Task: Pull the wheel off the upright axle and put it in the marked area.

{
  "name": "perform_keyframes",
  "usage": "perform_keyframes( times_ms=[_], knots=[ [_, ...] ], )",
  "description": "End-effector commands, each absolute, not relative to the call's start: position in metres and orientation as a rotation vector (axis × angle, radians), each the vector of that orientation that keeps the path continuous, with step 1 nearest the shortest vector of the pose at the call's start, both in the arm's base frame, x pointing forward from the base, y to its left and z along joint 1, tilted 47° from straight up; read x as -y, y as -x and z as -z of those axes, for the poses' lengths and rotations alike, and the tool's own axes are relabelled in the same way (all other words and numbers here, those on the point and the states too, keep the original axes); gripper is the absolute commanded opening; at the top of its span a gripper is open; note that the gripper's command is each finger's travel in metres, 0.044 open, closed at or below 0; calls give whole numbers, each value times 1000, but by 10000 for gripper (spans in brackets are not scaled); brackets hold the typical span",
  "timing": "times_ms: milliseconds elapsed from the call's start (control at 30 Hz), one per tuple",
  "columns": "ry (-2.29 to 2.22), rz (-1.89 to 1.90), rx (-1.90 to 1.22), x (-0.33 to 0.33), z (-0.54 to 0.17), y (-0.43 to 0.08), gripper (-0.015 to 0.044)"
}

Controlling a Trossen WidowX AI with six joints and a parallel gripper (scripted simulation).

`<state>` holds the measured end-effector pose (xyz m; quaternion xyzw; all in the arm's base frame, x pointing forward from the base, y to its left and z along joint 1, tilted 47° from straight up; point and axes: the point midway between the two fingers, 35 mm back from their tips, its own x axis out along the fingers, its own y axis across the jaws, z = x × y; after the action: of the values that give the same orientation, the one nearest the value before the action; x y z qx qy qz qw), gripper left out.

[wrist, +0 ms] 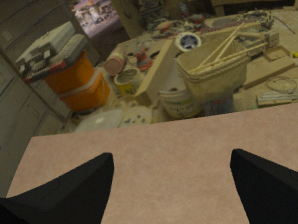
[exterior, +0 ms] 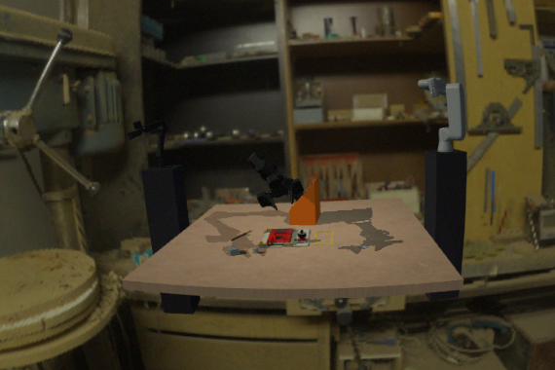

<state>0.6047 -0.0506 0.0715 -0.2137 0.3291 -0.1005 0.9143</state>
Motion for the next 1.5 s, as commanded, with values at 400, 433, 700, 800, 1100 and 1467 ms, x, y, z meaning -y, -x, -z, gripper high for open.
perform_keyframes(
  times_ms=[400,433,700,800,1100,1467],
  knots=[
    [328,461,-1261,43,31,-475,300],
    [332,486,-1295,43,34,-464,300],
    [434,713,-1537,48,40,-381,300],
    [490,786,-1592,51,35,-358,300],
    [494,791,-1595,58,43,-357,300],
    [497,794,-1595,104,87,-347,300]
  ],
)
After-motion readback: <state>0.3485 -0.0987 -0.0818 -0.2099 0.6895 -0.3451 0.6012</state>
